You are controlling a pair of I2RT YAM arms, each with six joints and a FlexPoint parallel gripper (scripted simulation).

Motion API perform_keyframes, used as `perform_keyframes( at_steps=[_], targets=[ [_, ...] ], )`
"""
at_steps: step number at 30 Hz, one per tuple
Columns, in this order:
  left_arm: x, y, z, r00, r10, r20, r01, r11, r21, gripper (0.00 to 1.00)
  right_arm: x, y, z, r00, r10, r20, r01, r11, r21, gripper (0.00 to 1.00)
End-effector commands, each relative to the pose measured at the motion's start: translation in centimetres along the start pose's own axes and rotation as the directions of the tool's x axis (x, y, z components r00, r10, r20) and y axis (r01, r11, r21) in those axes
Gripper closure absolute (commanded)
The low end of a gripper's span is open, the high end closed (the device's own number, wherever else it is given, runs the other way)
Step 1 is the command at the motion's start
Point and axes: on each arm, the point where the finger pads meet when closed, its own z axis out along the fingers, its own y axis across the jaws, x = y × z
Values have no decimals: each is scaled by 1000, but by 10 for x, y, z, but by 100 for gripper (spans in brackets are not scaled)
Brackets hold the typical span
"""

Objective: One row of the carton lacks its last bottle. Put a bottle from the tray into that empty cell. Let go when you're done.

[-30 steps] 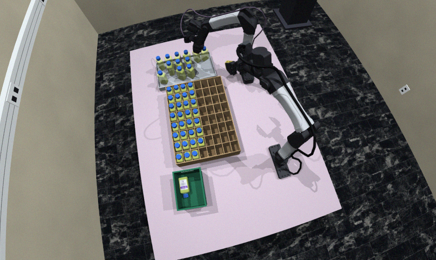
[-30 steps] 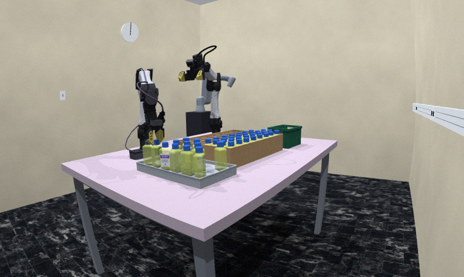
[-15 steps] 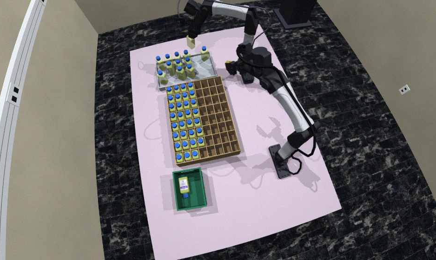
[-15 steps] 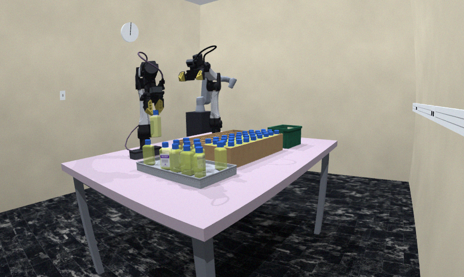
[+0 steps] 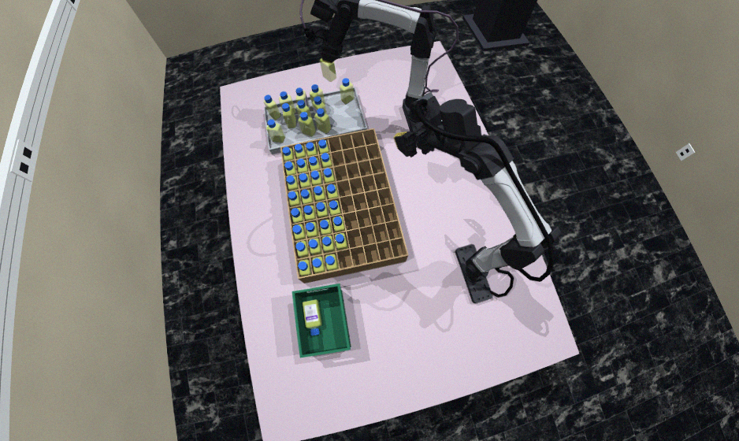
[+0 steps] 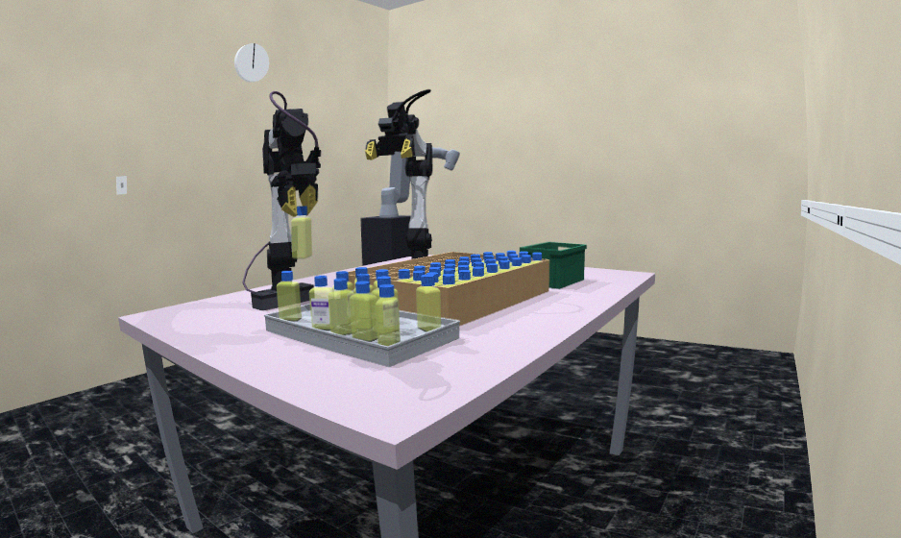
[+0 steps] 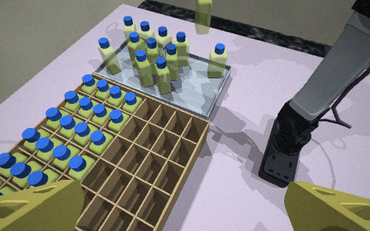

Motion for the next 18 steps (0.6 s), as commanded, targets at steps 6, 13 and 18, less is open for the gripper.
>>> perform_keyframes(
  at_steps=[6, 13, 18],
  targets=[
    [56, 22, -91, 995, -46, -88, 40, 997, -64, 0, 7, 31, -18, 979, -199, 43, 202, 976, -87, 84],
    [81, 27, -128, 993, -69, -96, 60, 994, -96, 0, 44, 94, -24, 830, -546, 114, 557, 796, -239, 84],
    [83, 28, -131, 993, -72, -98, 63, 993, -101, 0, 61, 121, -27, 733, -662, 157, 675, 678, -290, 84]
  ],
)
